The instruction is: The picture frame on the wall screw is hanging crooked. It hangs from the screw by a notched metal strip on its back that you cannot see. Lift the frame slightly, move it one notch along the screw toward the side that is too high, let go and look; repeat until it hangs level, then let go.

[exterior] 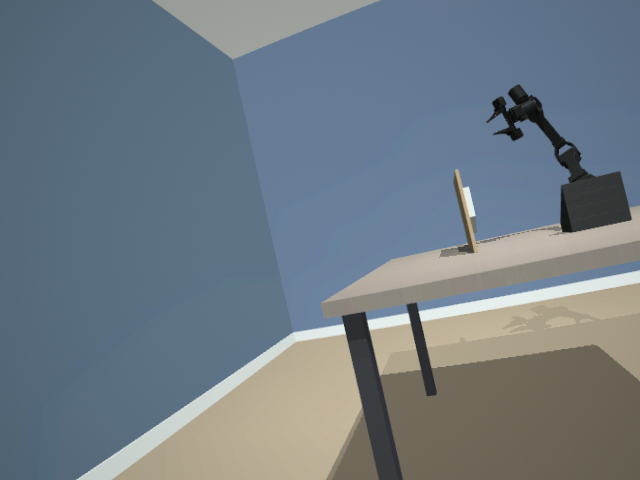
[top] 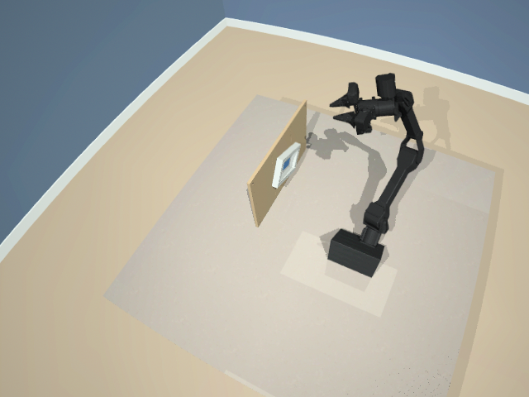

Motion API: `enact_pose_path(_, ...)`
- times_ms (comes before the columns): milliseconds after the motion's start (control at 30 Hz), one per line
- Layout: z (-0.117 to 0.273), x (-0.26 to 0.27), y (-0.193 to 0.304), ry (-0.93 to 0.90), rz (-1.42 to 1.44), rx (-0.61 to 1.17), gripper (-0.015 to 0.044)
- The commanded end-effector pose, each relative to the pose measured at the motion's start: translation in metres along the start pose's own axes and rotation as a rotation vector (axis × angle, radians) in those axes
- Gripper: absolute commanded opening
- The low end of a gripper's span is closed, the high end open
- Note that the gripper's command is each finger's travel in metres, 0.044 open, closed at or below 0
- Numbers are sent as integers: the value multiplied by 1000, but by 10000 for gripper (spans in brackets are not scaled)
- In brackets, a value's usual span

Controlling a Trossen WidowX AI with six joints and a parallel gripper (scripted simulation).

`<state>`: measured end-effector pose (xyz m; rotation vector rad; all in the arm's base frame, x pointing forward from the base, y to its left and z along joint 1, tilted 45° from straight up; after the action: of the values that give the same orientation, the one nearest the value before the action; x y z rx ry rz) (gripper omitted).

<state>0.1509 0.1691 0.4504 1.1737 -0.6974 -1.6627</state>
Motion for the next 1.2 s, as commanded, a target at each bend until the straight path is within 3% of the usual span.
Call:
enact_pose_path(0, 1, 71, -8, 51, -959, 15, 260)
enact_pose_path(700, -7, 165, -66, 278, -2454, -48, 260)
enact_pose_path(1167, -25, 209, -123, 525, -3321, -284, 260)
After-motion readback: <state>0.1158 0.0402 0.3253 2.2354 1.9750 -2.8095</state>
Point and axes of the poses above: the point midway between the two fingers, 35 mm back from their tips, its own z axis back along the fingers, its own x axis across the jaws, y = z × x, the point moved 7 cm from there along z, back along the fingers, and after that the axes turned 15 degrees about z, right-handed, at the moved point
